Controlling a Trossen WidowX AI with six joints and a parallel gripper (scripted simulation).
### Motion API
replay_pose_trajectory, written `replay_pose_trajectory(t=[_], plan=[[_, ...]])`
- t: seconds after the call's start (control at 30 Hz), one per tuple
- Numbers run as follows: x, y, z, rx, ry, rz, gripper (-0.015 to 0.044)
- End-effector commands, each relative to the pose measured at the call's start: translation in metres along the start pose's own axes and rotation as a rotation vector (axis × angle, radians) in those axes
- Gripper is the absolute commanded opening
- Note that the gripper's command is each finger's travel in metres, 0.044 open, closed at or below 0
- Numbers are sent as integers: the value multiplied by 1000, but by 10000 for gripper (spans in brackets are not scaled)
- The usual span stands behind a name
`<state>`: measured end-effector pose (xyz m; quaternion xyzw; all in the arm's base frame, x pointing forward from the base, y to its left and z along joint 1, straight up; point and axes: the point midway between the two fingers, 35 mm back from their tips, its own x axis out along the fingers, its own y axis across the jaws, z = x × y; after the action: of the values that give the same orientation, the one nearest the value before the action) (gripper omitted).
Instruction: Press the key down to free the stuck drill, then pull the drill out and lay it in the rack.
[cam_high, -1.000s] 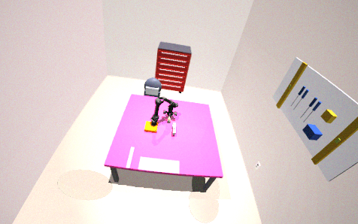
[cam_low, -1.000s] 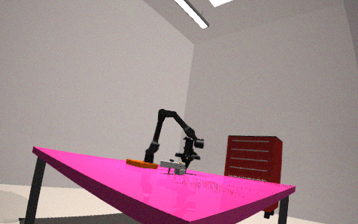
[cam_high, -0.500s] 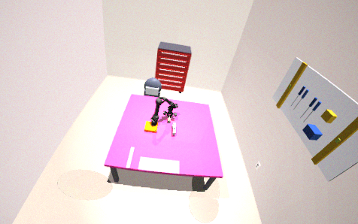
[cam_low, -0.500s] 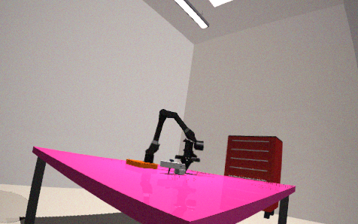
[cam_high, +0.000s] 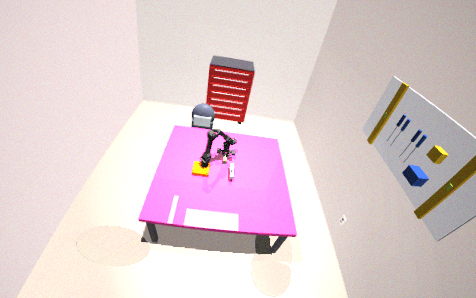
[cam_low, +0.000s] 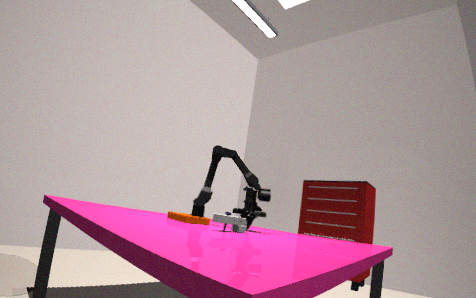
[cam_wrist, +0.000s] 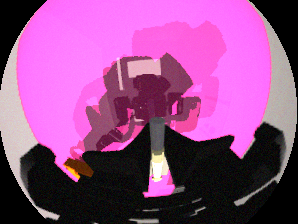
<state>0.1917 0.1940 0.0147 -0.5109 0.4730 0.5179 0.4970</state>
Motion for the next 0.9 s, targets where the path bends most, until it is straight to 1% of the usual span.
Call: replay_pose_trajectory(t=[0.0,0.87], plan=[[7,1,-3,3,10,0,0],[8,0,-5,3,10,0,0]])
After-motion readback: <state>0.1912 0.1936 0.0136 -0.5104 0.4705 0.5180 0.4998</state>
